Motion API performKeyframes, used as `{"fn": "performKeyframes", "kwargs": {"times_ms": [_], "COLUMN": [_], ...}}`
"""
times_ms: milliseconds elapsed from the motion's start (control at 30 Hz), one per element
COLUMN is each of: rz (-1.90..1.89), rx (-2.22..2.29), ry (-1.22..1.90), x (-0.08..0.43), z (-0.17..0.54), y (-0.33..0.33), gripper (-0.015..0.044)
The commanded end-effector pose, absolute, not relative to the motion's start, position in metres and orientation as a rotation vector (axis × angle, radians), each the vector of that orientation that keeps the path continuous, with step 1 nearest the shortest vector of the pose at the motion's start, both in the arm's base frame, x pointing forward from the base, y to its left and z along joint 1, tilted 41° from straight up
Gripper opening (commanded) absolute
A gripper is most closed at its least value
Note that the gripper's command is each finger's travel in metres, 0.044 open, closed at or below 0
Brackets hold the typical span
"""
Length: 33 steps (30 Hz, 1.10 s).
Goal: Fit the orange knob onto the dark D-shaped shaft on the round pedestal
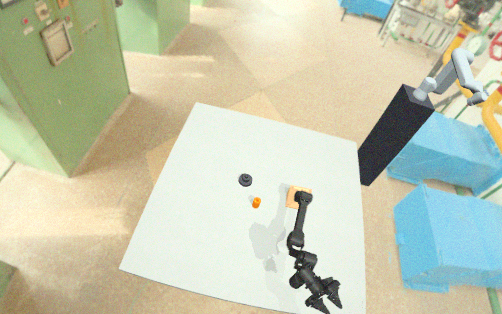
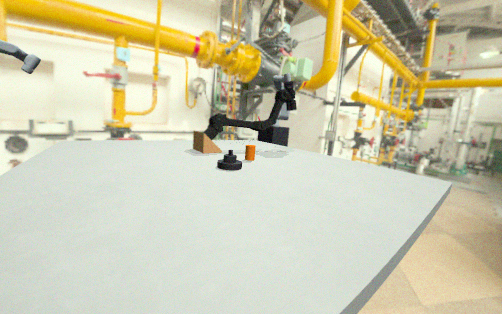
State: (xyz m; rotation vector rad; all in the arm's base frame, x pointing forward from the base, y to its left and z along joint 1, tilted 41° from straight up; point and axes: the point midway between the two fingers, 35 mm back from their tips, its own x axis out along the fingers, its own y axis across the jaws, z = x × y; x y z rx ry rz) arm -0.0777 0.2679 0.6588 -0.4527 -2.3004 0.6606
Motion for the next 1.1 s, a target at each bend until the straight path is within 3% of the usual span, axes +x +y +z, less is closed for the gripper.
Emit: {"fn": "performKeyframes", "kwargs": {"times_ms": [0, 233, 667, 1067], "rz": [0.661, 0.397, -0.484, -0.593], "rx": [-0.453, -0.349, 0.002, 0.178], "ry": [-2.3, -2.296, -2.02, -1.824], "x": [-0.078, -0.088, -0.078, -0.048], "z": [0.659, 0.689, 0.733, 0.725], "y": [0.268, 0.219, 0.006, -0.072], "gripper": [0.0426, 0.044, 0.044, 0.044]}}
